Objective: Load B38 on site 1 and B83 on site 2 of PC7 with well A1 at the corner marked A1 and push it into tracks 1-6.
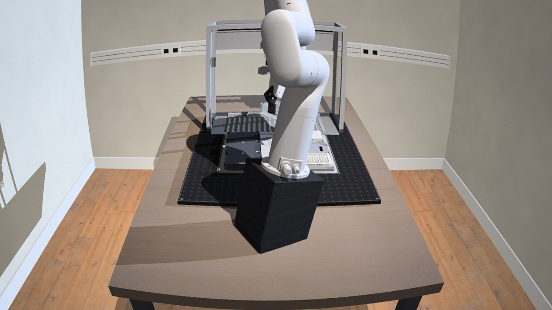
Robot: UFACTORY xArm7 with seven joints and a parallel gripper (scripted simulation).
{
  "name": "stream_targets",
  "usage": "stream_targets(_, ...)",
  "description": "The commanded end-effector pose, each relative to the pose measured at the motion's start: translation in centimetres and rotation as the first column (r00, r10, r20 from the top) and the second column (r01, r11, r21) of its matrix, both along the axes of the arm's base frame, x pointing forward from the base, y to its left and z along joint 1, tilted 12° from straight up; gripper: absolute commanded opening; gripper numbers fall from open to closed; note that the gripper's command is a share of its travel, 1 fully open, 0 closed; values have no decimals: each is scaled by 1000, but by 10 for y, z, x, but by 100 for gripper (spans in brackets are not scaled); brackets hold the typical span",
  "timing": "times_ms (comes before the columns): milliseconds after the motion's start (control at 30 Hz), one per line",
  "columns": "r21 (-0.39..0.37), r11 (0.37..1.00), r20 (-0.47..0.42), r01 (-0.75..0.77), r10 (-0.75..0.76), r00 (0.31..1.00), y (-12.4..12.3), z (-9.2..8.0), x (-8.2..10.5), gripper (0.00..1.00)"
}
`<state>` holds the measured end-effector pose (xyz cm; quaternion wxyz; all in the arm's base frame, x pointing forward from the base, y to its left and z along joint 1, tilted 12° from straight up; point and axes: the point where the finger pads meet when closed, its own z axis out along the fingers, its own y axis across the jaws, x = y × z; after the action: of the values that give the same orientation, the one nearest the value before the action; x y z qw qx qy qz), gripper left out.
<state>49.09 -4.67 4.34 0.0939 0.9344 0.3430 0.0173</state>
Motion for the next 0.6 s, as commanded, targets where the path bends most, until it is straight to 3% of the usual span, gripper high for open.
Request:
stream_targets(0,-11,980,29,198,-198,980,26,-4,5,0)
stream_targets(233,17,923,61,385,-385,921,56,-10,9,0)
stream_targets(567,70,772,97,632,-636,766,100,-18,15,0)
